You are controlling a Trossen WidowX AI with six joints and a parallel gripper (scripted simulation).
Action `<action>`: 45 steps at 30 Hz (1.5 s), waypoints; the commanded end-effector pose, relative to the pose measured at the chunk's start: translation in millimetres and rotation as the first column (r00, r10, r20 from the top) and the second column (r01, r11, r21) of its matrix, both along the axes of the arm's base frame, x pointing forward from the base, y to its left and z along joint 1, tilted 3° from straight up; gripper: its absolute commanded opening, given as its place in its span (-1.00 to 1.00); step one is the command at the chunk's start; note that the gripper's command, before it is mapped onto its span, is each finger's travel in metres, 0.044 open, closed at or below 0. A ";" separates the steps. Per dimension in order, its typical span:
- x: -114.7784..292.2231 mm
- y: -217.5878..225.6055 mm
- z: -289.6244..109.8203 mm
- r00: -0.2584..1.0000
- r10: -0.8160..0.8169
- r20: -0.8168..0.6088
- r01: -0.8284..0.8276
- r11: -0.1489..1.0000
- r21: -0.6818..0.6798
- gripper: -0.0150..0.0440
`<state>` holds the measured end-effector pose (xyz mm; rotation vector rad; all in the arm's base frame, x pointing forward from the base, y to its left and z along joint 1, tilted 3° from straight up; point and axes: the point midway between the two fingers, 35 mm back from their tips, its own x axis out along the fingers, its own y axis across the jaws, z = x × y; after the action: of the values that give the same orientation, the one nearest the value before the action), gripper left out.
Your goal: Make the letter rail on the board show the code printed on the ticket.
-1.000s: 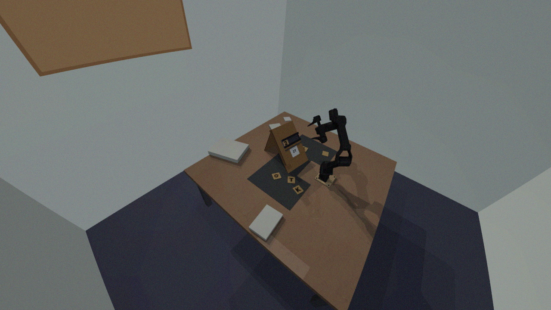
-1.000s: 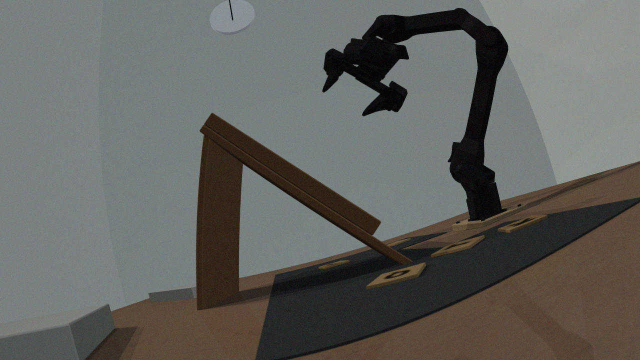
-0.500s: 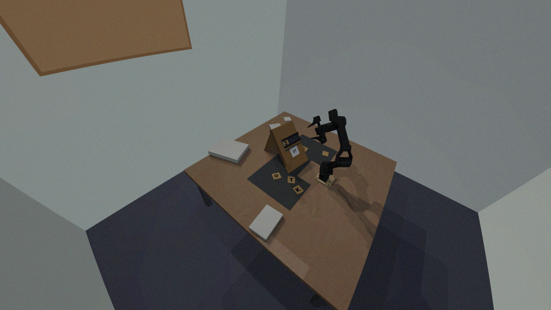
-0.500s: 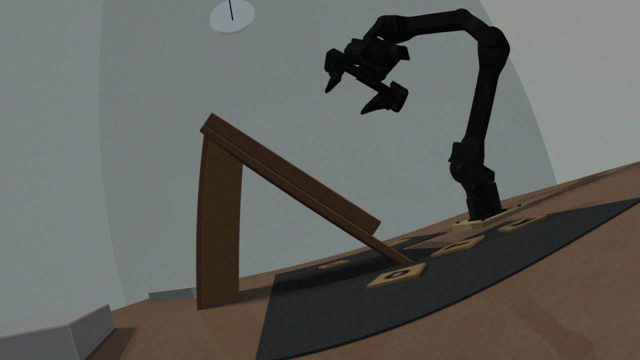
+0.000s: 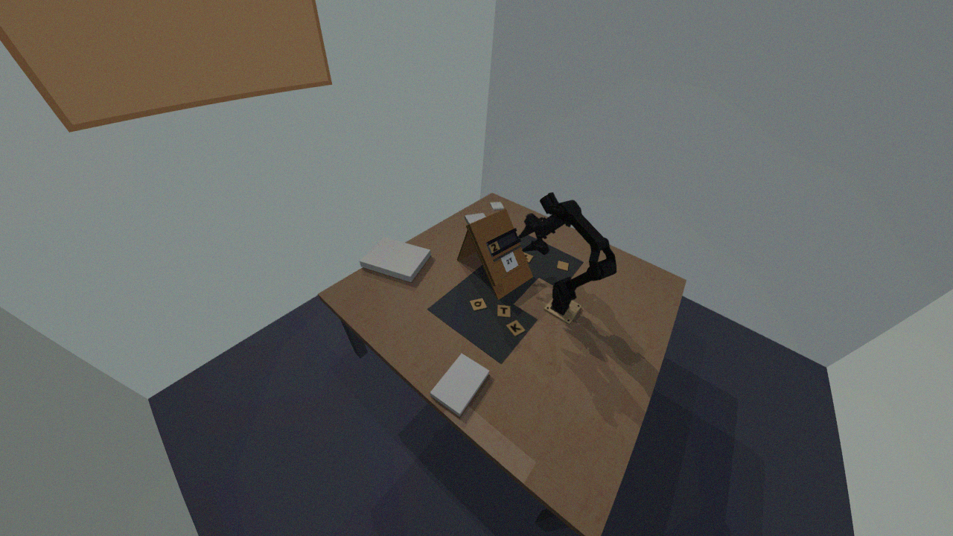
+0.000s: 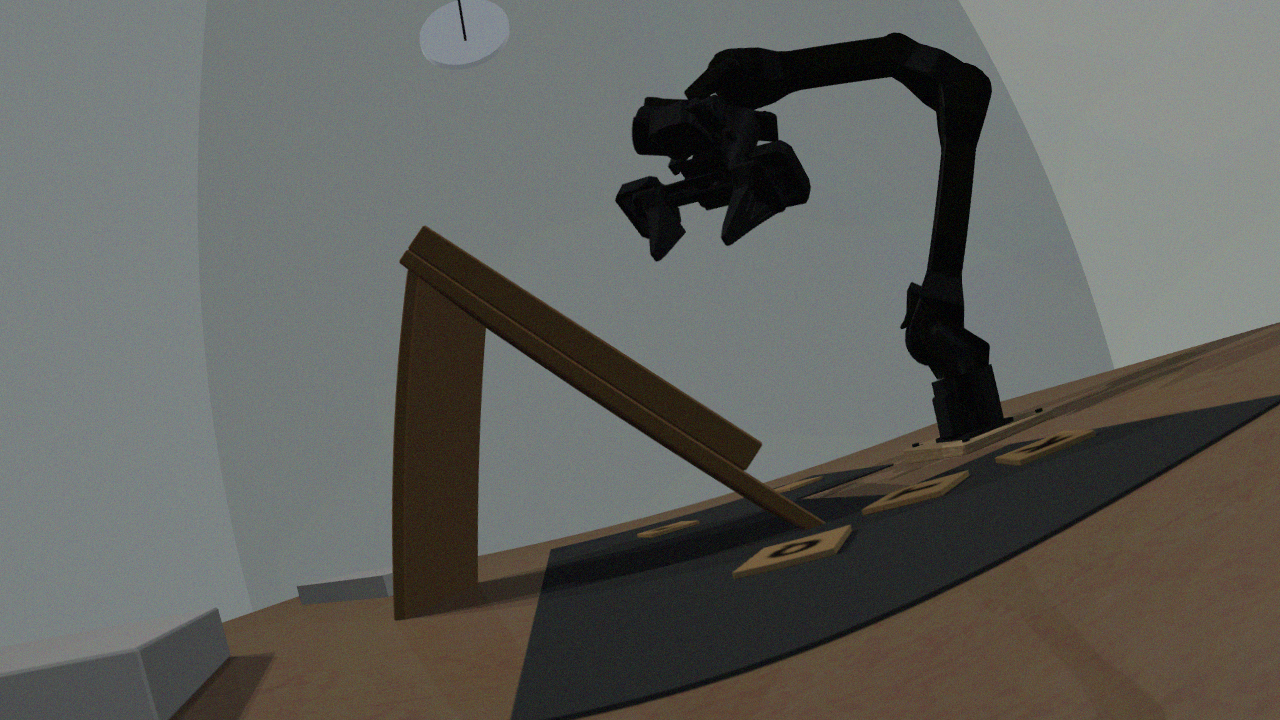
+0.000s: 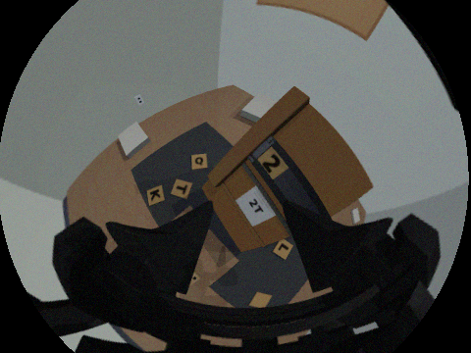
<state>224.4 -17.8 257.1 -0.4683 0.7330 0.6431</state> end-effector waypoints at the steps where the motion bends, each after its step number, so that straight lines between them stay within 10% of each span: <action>1: 13.5 49.8 -49.7 0.867 -0.243 -0.436 0.339 0.928 0.156 0.66; 16: 8.2 110.1 -104.1 0.371 -0.561 -0.740 0.784 0.616 -0.074 0.66; 34: -31.5 177.4 -164.5 -0.281 -0.722 -0.632 0.930 -0.044 -0.364 0.66; 45: -36.5 187.9 -167.0 -0.315 -0.718 -0.621 0.926 -0.091 -0.366 0.66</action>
<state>194.1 163.3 97.7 0.8065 1.4750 -0.6524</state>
